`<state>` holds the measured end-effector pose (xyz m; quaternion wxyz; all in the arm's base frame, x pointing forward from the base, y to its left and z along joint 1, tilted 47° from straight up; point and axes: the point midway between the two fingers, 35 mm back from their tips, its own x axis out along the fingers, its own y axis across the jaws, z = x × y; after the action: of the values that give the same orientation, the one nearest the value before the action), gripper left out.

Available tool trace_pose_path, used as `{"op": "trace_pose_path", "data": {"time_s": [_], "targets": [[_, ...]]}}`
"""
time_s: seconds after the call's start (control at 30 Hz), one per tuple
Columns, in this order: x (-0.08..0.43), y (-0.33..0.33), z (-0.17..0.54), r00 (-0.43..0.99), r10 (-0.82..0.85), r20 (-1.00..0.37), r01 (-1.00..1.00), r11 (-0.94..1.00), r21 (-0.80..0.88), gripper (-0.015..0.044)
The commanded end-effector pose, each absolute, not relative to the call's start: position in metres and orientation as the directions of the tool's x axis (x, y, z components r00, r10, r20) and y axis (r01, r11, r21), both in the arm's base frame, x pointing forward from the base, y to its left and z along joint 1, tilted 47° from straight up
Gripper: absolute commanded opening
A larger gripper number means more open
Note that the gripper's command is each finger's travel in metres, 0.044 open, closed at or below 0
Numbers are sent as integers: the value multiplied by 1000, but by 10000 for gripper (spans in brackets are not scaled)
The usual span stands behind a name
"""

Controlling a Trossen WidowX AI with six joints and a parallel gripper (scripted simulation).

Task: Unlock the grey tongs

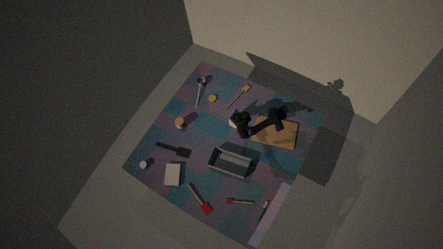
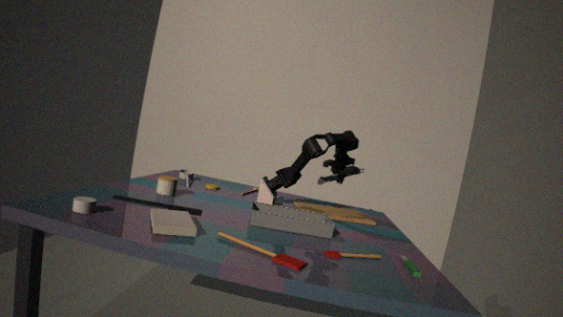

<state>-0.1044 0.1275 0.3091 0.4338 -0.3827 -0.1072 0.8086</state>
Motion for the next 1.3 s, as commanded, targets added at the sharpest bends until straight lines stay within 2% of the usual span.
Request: {"op": "trace_pose_path", "data": {"time_s": [0.0,0.23,1.27], "targets": [[-103,129,313,-265,781,-565,-635,-583,-507,-150],[-101,130,318,-166,772,-613,-645,-555,-525,-150],[-111,144,300,-134,754,-643,-646,-558,-520,-150]]}}
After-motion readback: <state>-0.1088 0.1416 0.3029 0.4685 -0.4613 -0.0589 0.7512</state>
